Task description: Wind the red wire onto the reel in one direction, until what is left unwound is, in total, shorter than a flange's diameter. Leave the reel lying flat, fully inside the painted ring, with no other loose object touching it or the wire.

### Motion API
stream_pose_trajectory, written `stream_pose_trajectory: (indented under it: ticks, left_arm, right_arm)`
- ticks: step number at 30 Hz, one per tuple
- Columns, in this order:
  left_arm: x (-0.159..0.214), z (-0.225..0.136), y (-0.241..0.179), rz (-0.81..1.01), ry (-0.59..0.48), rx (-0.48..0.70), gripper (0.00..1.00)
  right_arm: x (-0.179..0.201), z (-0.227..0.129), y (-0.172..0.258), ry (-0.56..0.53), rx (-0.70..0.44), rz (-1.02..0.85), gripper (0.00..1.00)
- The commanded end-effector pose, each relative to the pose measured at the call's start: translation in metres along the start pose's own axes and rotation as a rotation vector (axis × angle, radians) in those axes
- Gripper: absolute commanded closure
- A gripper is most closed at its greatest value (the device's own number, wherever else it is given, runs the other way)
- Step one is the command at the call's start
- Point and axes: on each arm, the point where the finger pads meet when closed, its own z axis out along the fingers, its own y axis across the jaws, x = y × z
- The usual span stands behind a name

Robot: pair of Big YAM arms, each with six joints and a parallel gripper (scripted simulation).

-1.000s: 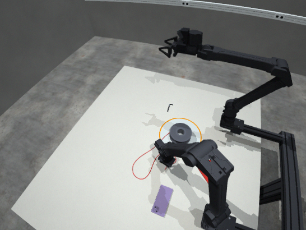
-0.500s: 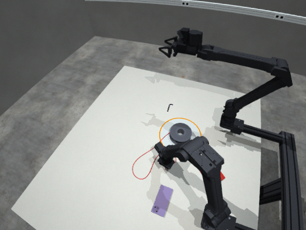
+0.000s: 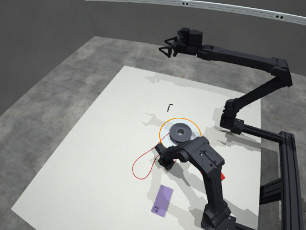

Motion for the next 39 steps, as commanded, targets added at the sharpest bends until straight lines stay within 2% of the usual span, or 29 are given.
stream_pose_trajectory:
  ticks: [1,10,34,39]
  left_arm:
    - [0.0133,0.0144,-0.0253,0.004,0.021,0.047,0.70]
    - [0.0159,0.0145,-0.0327,0.004,0.021,0.047,0.72]
    - [0.0159,0.0145,-0.0327,0.004,0.021,0.047,1.00]
    - [0.0159,0.0145,-0.0327,0.004,0.021,0.047,1.00]
  right_arm:
    - [-0.0021,0.0030,-0.0049,-0.013,0.008,0.012,0.00]
    - [-0.0021,0.0030,-0.0049,-0.013,0.008,0.012,0.00]
    - [-0.0021,0.0030,-0.0049,-0.013,0.008,0.012,0.00]
    - [-0.0021,0.0030,-0.0049,-0.013,0.008,0.012,0.00]
